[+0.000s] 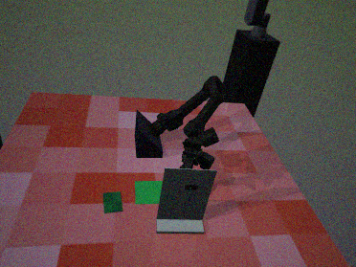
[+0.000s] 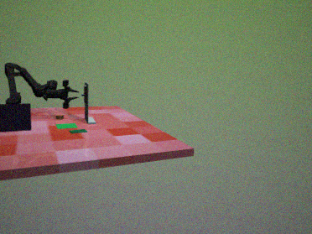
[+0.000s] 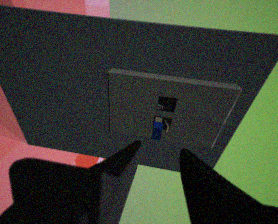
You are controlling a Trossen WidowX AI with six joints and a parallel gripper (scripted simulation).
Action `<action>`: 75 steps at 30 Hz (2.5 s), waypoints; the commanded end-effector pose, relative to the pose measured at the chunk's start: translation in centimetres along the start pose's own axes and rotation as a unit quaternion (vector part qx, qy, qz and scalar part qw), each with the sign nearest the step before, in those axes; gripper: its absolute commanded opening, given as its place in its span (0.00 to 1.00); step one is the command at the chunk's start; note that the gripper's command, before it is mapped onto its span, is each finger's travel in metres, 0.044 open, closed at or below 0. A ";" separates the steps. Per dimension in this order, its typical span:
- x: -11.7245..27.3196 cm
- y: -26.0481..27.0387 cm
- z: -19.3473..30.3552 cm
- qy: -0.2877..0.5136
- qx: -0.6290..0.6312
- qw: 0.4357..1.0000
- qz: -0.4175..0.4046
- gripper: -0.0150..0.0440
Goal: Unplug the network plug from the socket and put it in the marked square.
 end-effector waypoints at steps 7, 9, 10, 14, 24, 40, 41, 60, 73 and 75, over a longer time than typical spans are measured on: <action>-1.3 0.0 -0.4 -0.003 0.002 1.000 -0.001 0.52; -1.6 0.0 -0.4 -0.003 0.002 1.000 -0.001 0.52; -1.7 0.0 -0.5 -0.003 0.002 1.000 -0.001 0.52; -2.2 0.0 -0.6 -0.003 0.002 1.000 -0.001 0.52; -3.1 0.0 -0.7 -0.003 0.002 1.000 -0.001 0.43; -3.1 0.0 -0.7 -0.003 0.002 1.000 -0.001 0.25; -3.1 0.0 -0.7 -0.003 0.002 1.000 -0.001 0.25; -2.1 0.1 -0.4 -0.003 0.002 1.000 -0.001 0.25; -1.3 0.1 -0.2 -0.003 0.002 1.000 -0.001 0.25; -1.2 0.1 -0.2 -0.003 0.002 1.000 -0.001 0.25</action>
Point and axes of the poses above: the point midway between the two fingers, 35 mm back from their tips, its own x axis back along the fingers, its own y axis across the jaws, z = x × y, the point moved 8 cm from there along x, back along the fingers, and after that the axes turned 13 degrees about x, right-handed, at the moved point
